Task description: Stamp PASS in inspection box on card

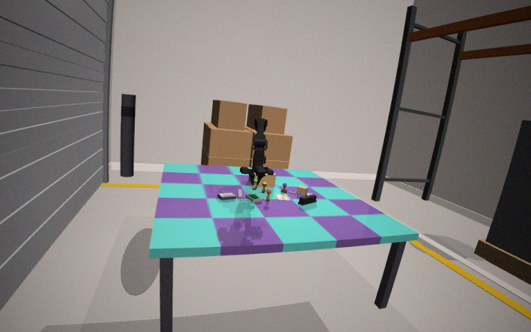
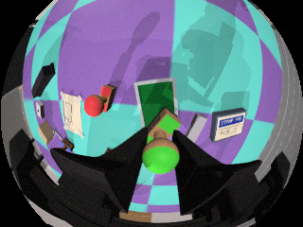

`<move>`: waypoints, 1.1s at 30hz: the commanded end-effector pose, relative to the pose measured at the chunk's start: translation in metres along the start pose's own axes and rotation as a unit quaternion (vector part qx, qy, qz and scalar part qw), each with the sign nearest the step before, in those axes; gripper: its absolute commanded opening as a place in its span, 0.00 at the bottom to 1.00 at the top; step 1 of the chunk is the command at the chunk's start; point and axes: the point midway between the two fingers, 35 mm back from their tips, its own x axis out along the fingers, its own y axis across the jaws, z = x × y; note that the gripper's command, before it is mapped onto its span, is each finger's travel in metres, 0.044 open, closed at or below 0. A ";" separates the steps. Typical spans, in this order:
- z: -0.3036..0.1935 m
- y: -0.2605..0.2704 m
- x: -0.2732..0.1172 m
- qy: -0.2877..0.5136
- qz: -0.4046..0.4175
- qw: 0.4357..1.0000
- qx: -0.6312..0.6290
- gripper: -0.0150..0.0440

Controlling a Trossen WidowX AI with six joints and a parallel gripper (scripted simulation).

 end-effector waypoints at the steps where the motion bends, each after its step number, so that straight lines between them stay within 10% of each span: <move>1: 0.000 0.001 0.003 -0.001 0.002 1.000 0.002 0.25; 33: 0.001 0.001 0.024 -0.002 0.001 1.000 0.001 0.25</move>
